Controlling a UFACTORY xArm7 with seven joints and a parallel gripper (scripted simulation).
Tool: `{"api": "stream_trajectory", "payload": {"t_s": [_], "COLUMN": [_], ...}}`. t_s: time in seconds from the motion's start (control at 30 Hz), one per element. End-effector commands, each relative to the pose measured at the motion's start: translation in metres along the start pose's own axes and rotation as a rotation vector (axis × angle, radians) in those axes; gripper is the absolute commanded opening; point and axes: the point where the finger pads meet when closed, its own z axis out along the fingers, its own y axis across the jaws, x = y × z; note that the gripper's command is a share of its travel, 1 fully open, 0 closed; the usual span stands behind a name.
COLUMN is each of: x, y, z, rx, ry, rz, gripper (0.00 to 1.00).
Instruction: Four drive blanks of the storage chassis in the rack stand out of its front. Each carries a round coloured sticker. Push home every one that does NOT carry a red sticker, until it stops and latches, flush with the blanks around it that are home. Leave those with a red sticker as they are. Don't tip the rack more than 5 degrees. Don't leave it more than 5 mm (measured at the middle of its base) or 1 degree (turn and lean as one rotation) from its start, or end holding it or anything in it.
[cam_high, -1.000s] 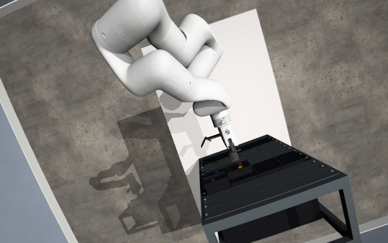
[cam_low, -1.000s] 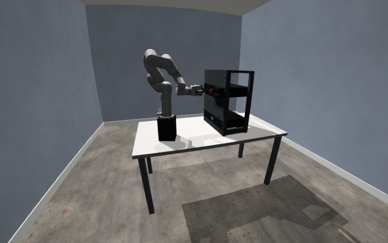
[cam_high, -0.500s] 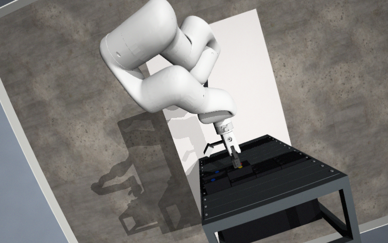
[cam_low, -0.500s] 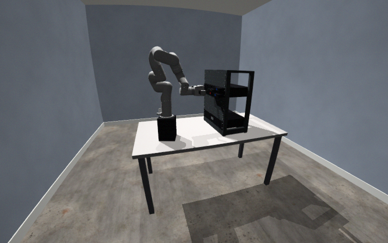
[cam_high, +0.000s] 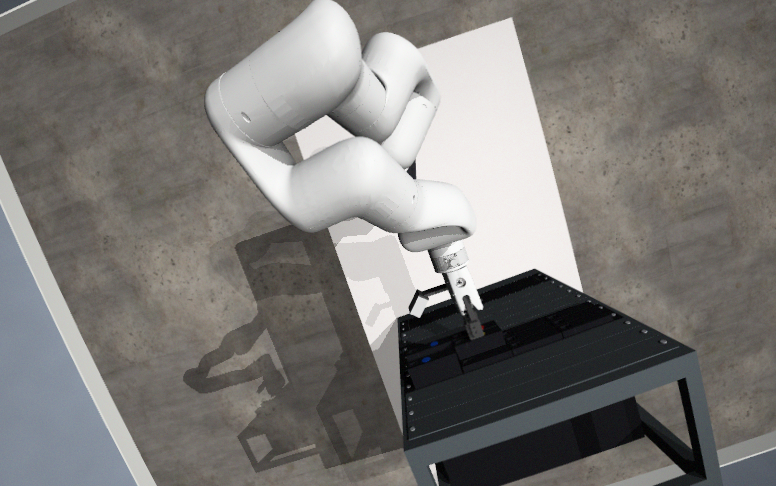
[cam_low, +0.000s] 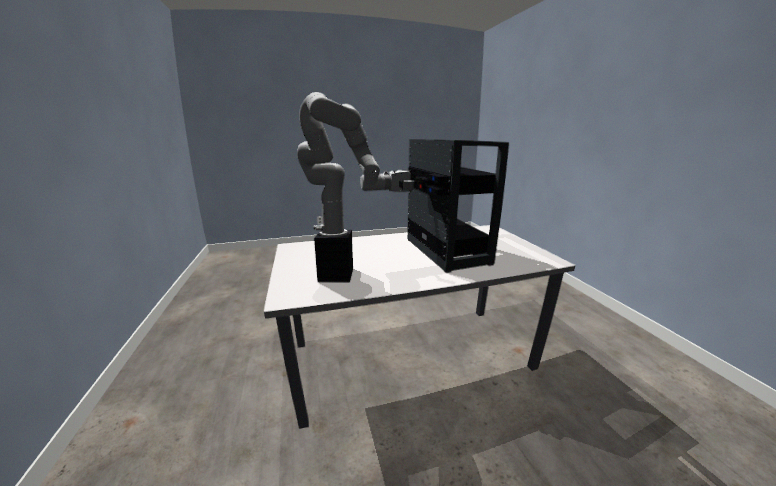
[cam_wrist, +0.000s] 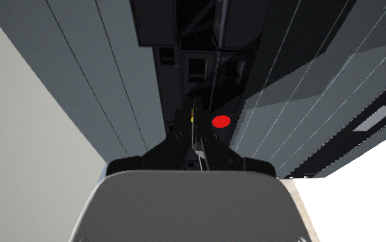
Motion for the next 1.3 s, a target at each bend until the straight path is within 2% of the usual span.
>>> {"api": "stream_trajectory", "payload": {"t_s": [0.0,1.27], "x": [0.0,0.0], "y": [-0.001,-0.001], "z": [0.003,0.023], "rx": [0.003,0.003], "ry": [0.0,0.0], "rz": [0.0,0.0], "gripper": [0.0,0.0]}}
